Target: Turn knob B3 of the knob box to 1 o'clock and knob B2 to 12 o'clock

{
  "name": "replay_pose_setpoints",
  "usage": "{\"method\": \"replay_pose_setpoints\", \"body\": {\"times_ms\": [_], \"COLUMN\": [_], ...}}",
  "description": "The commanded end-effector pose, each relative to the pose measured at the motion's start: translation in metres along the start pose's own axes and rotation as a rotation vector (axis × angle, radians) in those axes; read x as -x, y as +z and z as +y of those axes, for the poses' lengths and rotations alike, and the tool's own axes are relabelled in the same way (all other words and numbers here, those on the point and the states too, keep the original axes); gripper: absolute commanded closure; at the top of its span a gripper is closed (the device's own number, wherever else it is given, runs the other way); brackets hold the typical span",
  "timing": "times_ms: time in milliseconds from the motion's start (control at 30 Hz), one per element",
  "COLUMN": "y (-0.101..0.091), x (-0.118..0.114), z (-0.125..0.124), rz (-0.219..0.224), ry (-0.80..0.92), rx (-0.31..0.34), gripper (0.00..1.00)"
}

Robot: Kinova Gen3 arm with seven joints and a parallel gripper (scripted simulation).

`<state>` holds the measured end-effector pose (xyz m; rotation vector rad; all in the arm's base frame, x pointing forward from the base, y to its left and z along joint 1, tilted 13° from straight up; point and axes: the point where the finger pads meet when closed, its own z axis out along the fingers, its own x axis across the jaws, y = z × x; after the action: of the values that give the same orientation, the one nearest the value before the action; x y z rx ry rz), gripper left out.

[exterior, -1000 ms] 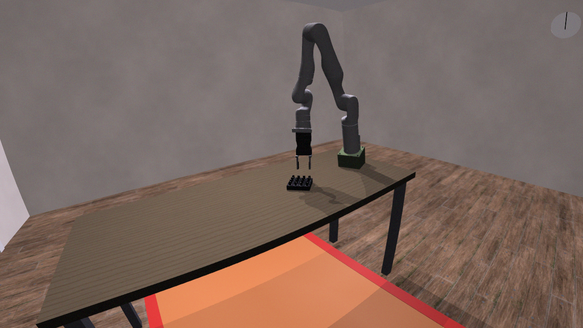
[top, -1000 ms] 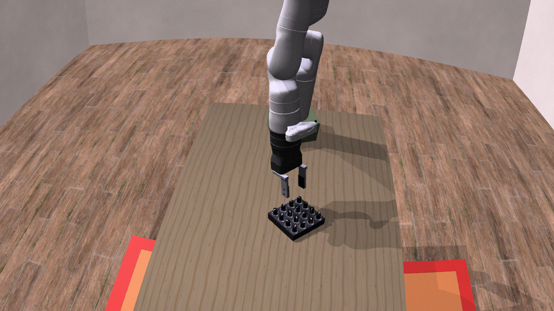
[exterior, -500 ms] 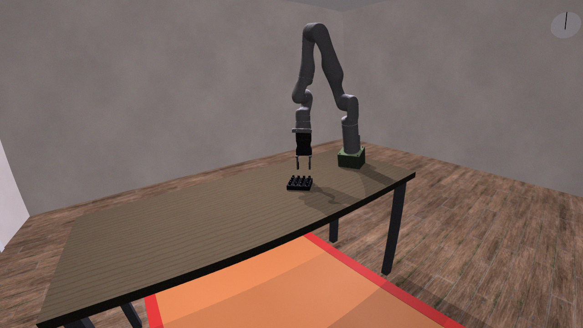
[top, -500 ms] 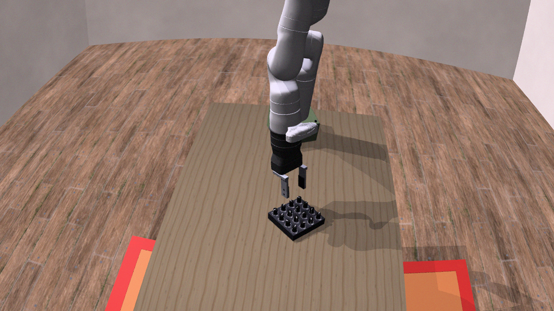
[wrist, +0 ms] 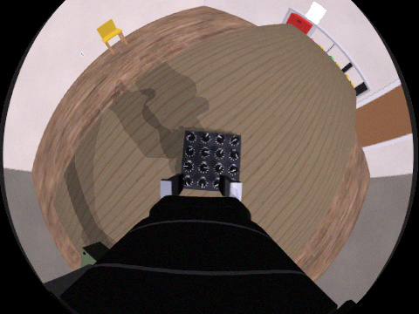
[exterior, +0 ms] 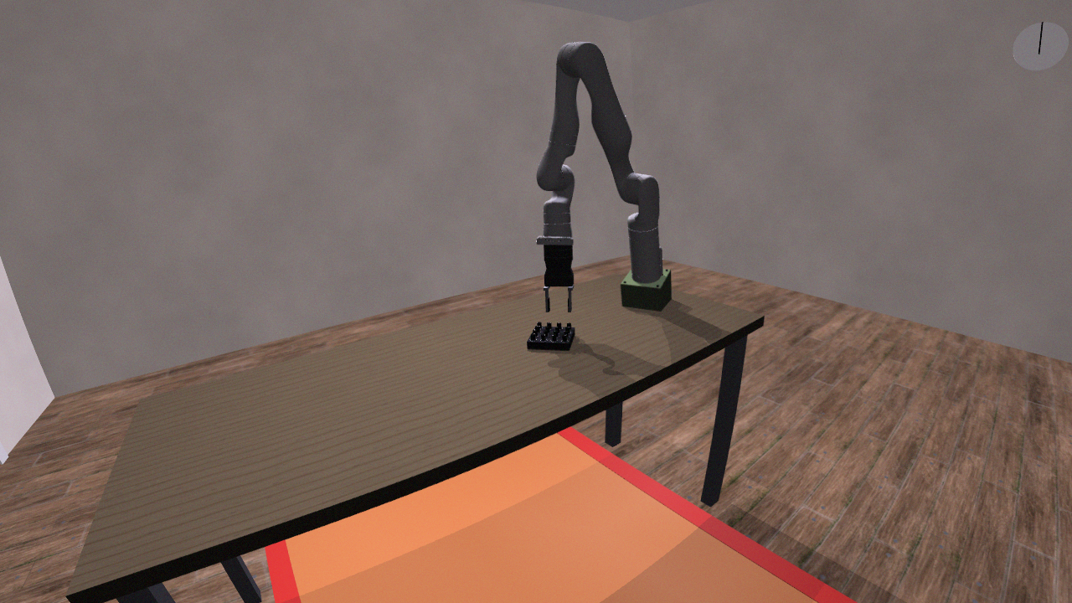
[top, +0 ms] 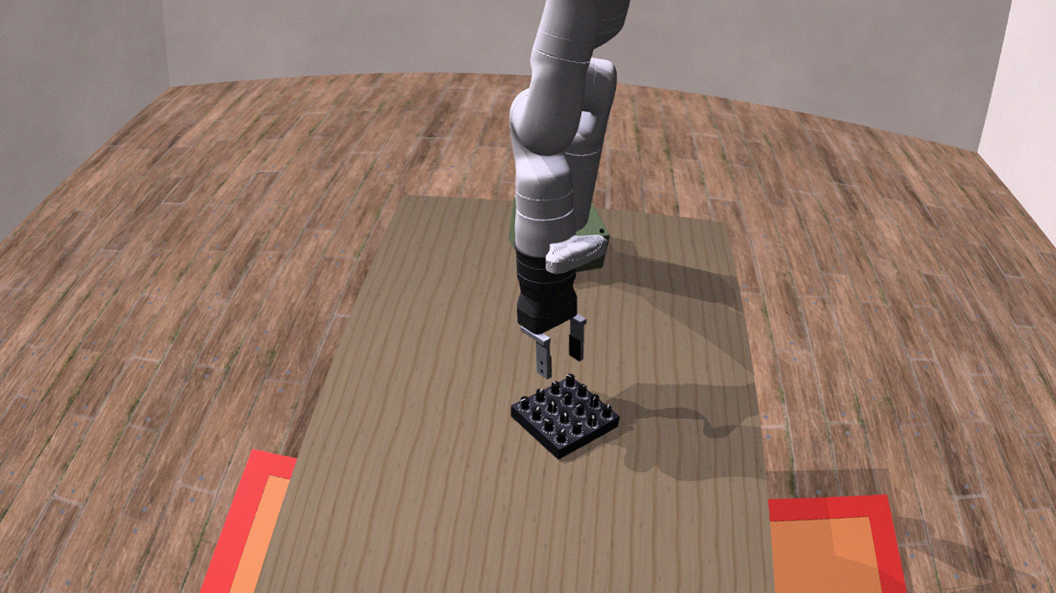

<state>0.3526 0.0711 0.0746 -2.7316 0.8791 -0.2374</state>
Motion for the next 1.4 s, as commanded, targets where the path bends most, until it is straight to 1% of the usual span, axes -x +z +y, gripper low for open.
{"method": "replay_pose_setpoints", "body": {"times_ms": [0,1367], "y": [0.0004,0.0029], "x": [0.0001,-0.0004], "z": [-0.0006,0.0003], "rz": [0.000,-0.001], "ry": [0.004,0.028], "rx": [0.005,0.032], "gripper": [0.00,0.00]}}
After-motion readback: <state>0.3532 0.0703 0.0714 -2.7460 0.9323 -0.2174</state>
